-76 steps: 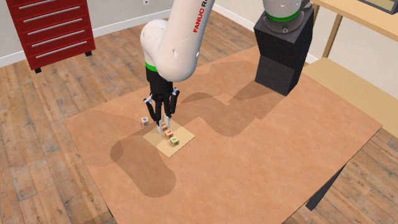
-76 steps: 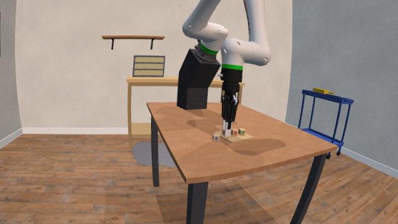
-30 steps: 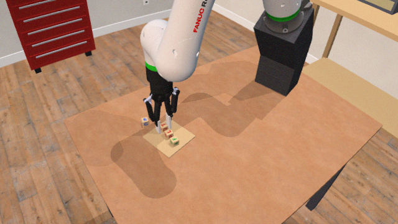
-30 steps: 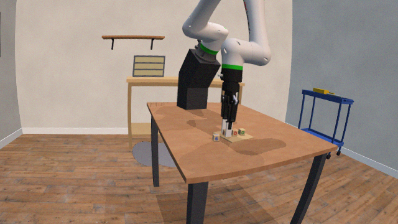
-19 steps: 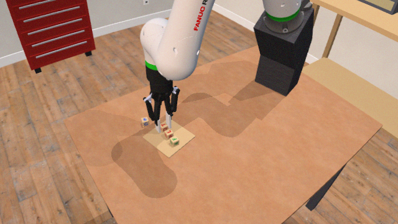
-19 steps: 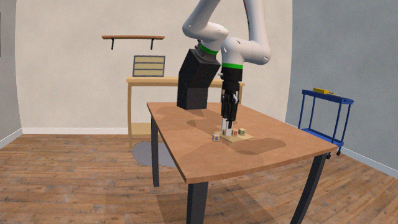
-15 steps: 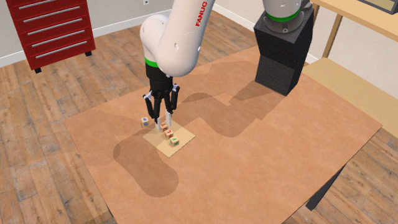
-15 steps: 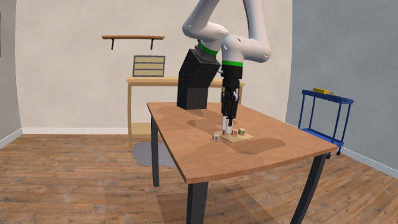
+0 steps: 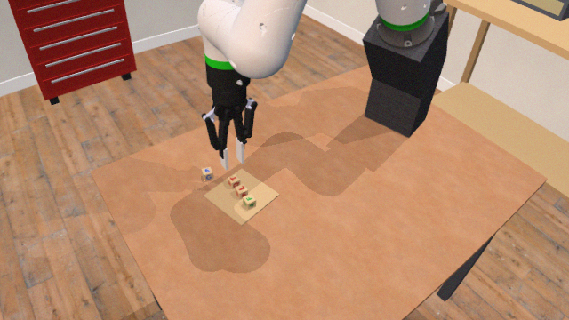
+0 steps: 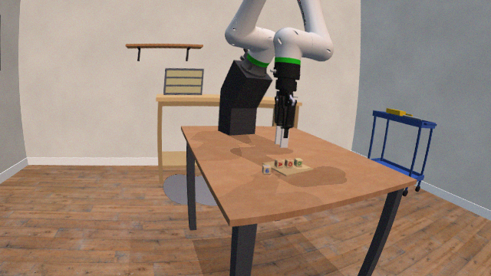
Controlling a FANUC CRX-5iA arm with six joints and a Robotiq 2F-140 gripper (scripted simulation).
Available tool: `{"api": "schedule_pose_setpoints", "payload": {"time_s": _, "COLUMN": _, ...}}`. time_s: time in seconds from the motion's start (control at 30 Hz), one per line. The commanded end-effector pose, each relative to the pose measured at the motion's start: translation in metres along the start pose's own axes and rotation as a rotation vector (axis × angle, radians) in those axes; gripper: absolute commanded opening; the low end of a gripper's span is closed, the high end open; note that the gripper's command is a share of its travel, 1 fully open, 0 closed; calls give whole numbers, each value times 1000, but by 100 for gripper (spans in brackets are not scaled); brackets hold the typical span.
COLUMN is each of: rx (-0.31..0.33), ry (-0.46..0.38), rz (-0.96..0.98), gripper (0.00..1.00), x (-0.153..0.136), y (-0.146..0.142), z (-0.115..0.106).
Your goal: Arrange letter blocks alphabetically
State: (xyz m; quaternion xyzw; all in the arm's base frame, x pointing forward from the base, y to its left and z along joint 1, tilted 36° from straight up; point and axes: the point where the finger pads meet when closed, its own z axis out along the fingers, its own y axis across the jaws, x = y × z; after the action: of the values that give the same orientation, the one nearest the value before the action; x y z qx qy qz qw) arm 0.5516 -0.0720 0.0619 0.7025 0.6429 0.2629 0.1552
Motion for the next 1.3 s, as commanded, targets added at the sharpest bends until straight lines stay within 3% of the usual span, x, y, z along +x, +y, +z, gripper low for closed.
{"api": "schedule_pose_setpoints", "payload": {"time_s": 0.0, "rx": 0, "ry": 0, "rz": 0, "gripper": 25, "x": 0, "y": 0, "z": -10}}
{"api": "schedule_pose_setpoints", "payload": {"time_s": 0.23, "rx": 0, "ry": 0, "rz": 0, "gripper": 25, "x": 0, "y": 0, "z": -13}}
{"api": "schedule_pose_setpoints", "payload": {"time_s": 0.27, "rx": 0, "ry": 0, "rz": 0, "gripper": 100, "x": 0, "y": 0, "z": -13}}
{"api": "schedule_pose_setpoints", "payload": {"time_s": 1.0, "rx": 0, "ry": 0, "rz": 0, "gripper": 100, "x": 0, "y": 0, "z": -14}}
{"api": "schedule_pose_setpoints", "payload": {"time_s": 1.27, "rx": 0, "ry": 0, "rz": 0, "gripper": 100, "x": 0, "y": 0, "z": -31}}
